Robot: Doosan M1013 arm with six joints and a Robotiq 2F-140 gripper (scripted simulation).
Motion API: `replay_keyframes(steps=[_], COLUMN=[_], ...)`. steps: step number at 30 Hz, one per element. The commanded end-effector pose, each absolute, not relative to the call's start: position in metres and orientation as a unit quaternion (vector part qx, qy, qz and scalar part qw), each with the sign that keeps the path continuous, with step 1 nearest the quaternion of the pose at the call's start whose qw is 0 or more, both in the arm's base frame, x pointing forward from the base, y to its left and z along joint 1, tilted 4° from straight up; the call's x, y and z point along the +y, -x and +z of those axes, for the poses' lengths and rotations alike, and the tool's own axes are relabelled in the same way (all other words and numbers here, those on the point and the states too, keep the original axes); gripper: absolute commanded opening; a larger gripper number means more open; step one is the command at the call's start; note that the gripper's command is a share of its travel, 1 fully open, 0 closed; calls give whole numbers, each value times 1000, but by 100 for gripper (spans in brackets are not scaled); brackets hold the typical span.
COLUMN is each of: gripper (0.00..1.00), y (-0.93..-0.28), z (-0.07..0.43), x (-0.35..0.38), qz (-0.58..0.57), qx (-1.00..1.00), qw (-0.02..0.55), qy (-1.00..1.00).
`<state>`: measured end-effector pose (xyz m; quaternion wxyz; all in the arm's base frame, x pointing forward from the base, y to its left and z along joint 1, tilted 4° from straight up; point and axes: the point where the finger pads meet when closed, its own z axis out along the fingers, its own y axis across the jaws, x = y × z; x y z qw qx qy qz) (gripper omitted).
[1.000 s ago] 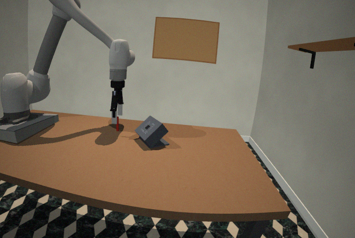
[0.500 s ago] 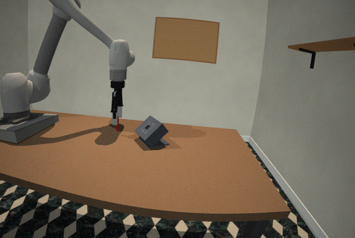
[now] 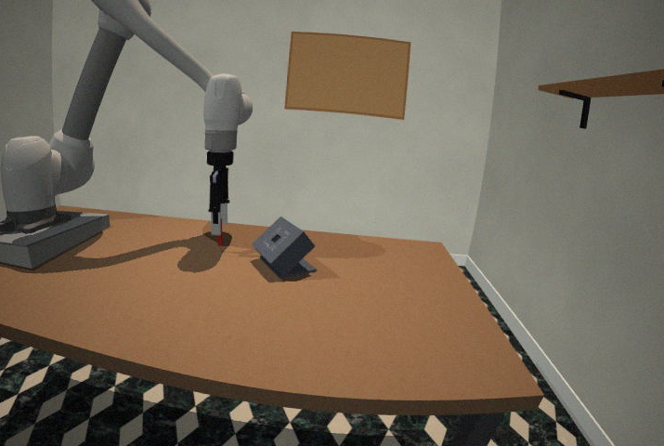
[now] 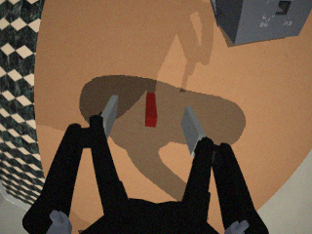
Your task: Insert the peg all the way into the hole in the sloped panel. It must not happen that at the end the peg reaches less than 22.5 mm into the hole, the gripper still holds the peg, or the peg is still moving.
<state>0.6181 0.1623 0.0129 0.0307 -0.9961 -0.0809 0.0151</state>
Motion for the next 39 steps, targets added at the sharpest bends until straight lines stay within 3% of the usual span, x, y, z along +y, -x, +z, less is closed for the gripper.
replay_keyframes(steps=[1,36,39], gripper=[55,0,0], y=[-618,-618,-618], z=[13,13,21], x=[162,162,162], qz=[15,15,15], qx=[-81,-81,-81], qw=[31,31,31], qy=[996,996,996])
